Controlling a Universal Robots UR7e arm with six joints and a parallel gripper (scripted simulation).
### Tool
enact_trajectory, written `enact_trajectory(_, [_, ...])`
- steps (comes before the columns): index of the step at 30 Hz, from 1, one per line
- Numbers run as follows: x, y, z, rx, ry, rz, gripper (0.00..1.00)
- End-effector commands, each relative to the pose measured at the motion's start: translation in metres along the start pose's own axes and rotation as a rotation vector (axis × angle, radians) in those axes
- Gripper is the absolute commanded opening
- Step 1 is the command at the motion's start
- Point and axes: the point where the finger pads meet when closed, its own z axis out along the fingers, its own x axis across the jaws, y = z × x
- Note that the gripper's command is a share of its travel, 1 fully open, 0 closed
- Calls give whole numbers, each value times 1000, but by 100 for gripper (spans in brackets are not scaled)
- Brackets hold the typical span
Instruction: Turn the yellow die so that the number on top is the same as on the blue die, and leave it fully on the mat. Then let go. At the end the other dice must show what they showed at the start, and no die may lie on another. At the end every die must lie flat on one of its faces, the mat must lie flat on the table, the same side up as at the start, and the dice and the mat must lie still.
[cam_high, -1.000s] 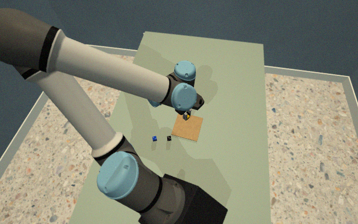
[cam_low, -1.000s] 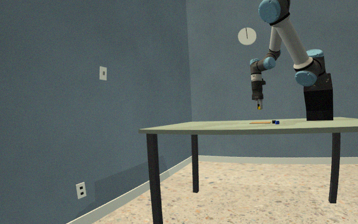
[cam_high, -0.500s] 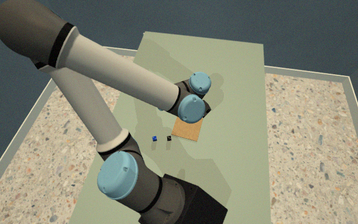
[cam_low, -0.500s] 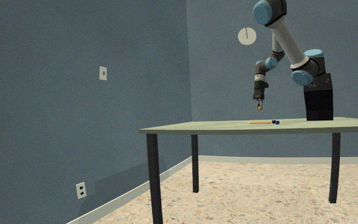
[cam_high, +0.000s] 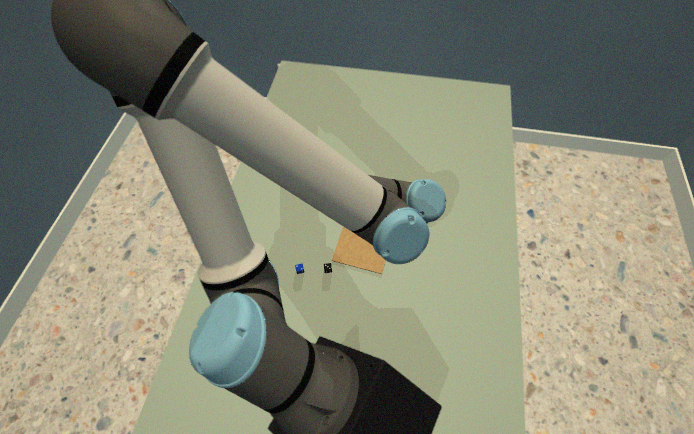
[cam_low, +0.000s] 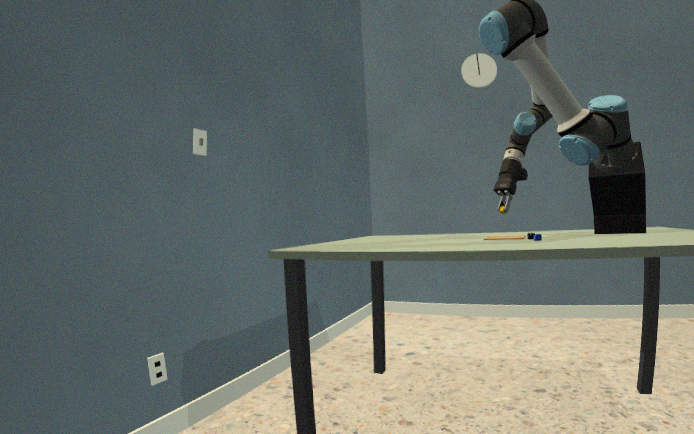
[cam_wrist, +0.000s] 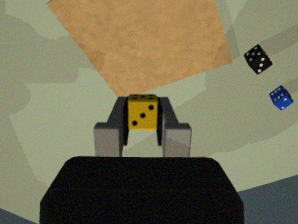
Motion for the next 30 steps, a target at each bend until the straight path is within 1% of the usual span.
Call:
enact_trajectory(1, [1, -2, 0, -166, 39, -8, 40])
enact_trajectory(2, [1, -3, 0, -188, 40, -8, 40])
enact_trajectory(4, [1, -3, 0, -188, 40, -8, 40])
enact_trajectory(12, [1, -5, -1, -346, 40, -5, 40])
enact_trajectory(15, [1, -5, -1, -396, 36, -4, 40])
enact_trajectory(19, [2, -6, -1, -451, 40, -3, 40])
enact_trajectory(21, [2, -6, -1, -451, 40, -3, 40])
enact_trajectory(25, [2, -6, -1, -492, 40, -2, 40])
enact_trajectory(30, [1, -6, -2, -521, 38, -1, 40])
